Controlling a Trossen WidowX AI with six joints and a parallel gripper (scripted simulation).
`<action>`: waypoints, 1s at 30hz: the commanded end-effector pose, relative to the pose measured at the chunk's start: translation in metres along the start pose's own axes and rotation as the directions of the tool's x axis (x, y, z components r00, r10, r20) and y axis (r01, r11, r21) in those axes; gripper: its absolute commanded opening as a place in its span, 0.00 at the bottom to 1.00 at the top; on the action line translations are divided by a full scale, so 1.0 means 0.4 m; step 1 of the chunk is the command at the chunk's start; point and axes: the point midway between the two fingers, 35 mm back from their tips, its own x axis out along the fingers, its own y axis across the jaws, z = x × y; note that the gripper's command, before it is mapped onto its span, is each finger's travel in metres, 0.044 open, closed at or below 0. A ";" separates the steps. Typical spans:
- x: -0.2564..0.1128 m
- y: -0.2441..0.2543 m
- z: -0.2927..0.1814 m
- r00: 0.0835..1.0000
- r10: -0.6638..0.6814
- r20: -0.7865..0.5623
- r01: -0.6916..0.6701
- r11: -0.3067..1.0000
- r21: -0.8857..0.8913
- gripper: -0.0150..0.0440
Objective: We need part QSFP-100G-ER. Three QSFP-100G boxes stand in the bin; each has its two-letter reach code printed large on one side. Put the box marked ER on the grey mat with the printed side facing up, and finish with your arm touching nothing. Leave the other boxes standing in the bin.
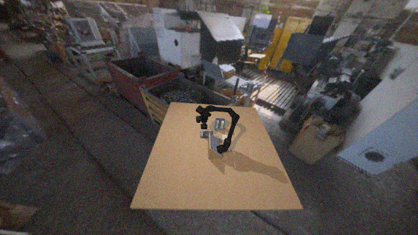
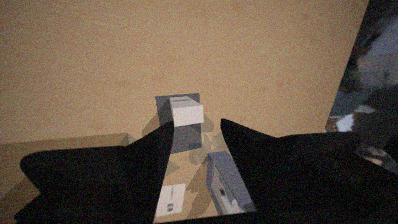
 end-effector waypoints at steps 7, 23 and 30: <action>0.008 0.001 -0.001 1.000 0.012 -0.007 -0.012 1.000 0.001 0.66; 0.017 -0.008 0.045 0.991 0.117 -0.063 -0.118 0.993 -0.004 0.25; 0.022 -0.010 0.067 0.981 0.170 -0.096 -0.171 0.985 -0.003 0.25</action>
